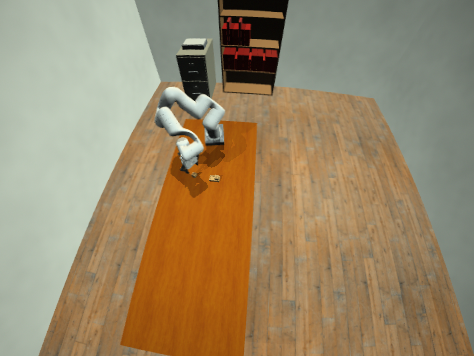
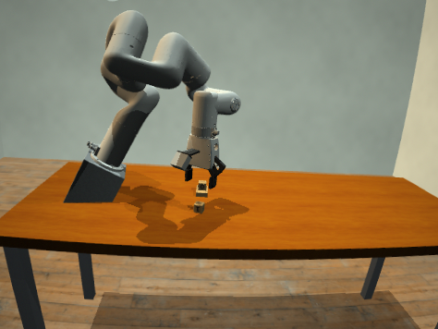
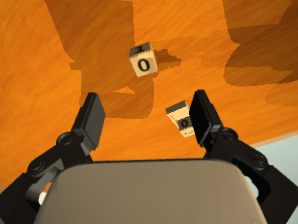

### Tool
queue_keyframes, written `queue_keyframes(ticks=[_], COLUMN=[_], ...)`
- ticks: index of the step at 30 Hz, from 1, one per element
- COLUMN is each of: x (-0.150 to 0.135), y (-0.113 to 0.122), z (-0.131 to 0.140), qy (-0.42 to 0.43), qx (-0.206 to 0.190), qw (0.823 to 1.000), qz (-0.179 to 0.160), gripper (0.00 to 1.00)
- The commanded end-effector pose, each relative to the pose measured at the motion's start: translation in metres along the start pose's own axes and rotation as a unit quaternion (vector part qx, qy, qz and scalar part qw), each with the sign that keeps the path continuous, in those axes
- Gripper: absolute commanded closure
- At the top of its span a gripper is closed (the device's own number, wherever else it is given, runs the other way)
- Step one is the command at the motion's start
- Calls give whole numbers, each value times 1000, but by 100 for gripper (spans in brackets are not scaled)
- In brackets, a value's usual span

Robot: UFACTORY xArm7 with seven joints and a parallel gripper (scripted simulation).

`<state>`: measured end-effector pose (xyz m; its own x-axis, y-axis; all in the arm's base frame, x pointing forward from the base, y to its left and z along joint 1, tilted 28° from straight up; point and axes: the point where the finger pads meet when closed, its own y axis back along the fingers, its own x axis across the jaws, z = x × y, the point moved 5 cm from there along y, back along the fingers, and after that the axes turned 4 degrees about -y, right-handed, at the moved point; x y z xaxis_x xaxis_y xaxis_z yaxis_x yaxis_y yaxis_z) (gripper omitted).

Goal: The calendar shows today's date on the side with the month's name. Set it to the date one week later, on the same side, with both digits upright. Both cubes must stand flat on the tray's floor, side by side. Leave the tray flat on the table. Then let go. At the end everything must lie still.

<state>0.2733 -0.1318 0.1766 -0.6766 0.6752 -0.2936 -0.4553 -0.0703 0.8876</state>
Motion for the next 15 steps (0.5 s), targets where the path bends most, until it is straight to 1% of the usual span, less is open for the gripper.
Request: queue_keyframes(ticks=[1, 4, 5, 6, 10, 11, 13, 14, 15], x=[0, 0, 0, 0, 0, 0, 0, 0, 0], y=[1, 2, 2, 2, 2, 2, 2, 2, 2], z=[0, 0, 0, 0, 0, 0, 0, 0, 0], qy=[-87, -143, -144, -179, -239, -267, -267, -287, -327], qx=[3, 3, 3, 3, 3, 3, 3, 3, 2], qw=[996, 990, 990, 984, 971, 964, 964, 958, 945], qz=[-4, -4, -4, -4, -4, -4, -4, -4, -4], gripper=[0, 0, 0, 0, 0, 0, 0, 0, 0])
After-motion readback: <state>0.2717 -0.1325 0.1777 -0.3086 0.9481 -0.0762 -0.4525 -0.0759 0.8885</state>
